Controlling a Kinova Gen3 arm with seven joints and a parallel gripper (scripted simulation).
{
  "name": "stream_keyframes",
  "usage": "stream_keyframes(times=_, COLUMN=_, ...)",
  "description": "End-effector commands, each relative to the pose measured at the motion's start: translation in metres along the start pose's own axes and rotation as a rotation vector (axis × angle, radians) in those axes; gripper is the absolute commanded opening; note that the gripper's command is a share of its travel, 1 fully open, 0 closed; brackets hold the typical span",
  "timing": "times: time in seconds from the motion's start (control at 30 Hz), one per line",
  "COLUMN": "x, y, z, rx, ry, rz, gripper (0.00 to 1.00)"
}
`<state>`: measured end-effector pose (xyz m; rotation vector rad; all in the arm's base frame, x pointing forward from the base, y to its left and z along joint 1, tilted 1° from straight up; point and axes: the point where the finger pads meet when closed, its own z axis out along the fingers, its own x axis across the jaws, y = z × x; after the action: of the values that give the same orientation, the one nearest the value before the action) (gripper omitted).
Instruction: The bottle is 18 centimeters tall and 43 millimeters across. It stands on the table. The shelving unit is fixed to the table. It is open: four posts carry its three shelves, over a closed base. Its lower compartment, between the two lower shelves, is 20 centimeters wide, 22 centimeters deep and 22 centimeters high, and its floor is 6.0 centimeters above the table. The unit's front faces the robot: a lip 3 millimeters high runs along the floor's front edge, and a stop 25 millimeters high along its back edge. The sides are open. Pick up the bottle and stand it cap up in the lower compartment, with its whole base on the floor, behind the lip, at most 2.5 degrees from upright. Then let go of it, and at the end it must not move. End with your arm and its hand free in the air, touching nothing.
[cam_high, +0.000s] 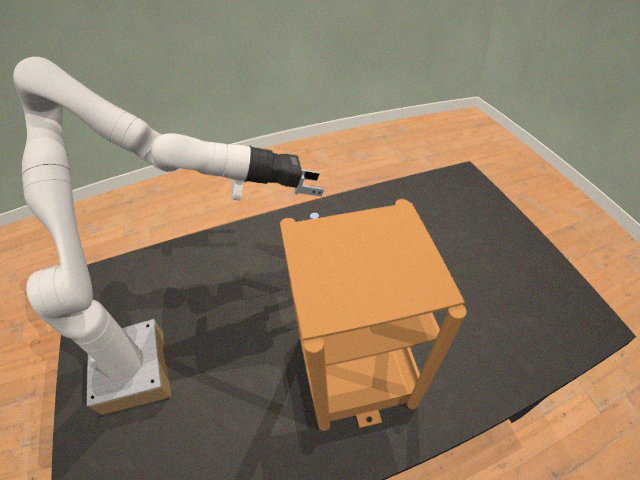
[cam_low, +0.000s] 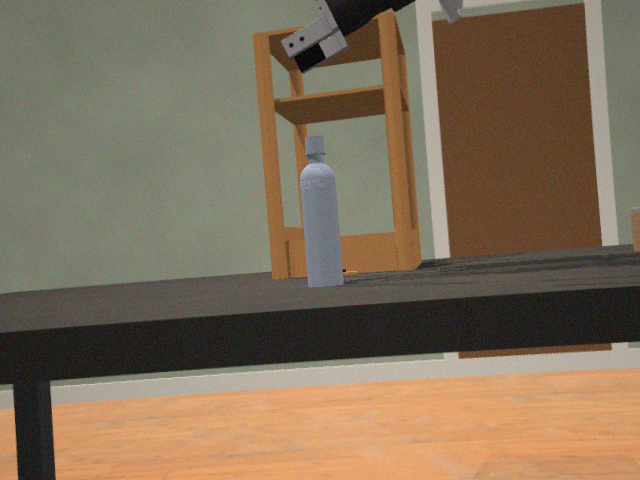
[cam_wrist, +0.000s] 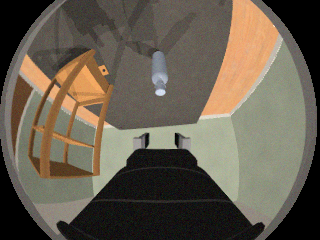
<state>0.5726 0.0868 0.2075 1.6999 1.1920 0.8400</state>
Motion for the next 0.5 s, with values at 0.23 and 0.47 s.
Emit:
stream_keyframes(times=0.23, x=0.0013, y=-0.0170, z=0.0030, rx=-0.207, ry=0.000, rz=-0.040, gripper=1.00)
stream_keyframes(times=0.47, x=0.0005, y=-0.0205, z=0.0049, rx=-0.270, ry=-0.004, rz=-0.040, gripper=1.00)
